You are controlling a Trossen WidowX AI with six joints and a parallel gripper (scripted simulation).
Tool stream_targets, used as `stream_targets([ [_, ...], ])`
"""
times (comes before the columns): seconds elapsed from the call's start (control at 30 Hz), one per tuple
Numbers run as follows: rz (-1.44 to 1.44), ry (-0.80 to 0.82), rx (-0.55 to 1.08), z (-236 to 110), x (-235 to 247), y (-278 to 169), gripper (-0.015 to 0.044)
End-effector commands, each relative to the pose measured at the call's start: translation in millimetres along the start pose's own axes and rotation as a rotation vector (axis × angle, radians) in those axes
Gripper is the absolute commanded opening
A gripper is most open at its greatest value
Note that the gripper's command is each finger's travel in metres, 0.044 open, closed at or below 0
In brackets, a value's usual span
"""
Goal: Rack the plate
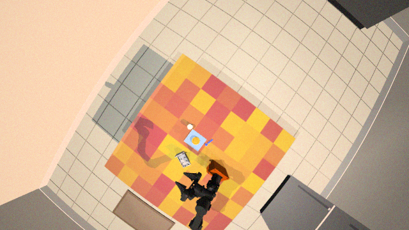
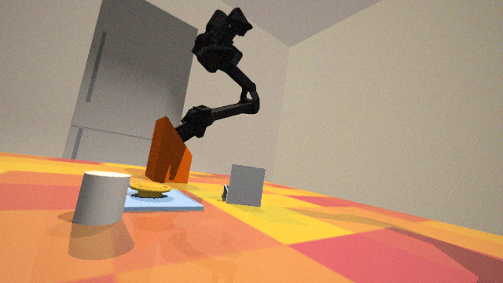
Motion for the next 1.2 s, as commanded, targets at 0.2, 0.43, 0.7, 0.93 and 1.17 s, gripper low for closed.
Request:
stream_targets([
  [0.2, 0.139, 0.062, 0.070, 8.9, 13.2, -10.5, 0.0400],
  [0.43, 0.358, 0.136, 0.096, 24.1, 17.7, -28.2, 0.0400],
  [0.7, 0.606, 0.243, 0.134, 43.4, 26.6, -46.4, 0.0400],
  [0.93, 0.813, 0.351, 0.176, 60.8, 36.5, -60.3, 0.0400],
  [1.17, 1.012, 0.477, 0.230, 78.9, 48.9, -71.9, 0.0400],
])
Point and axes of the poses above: the point midway between the two fingers, 35 mm back from their tips, its own z axis out along the fingers, its own x axis across the jaws, y = z × x, the point moved 10 cm from there along -z, back along the fingers, and after that the axes turned 10 degrees about -z, right-handed, at the moved point
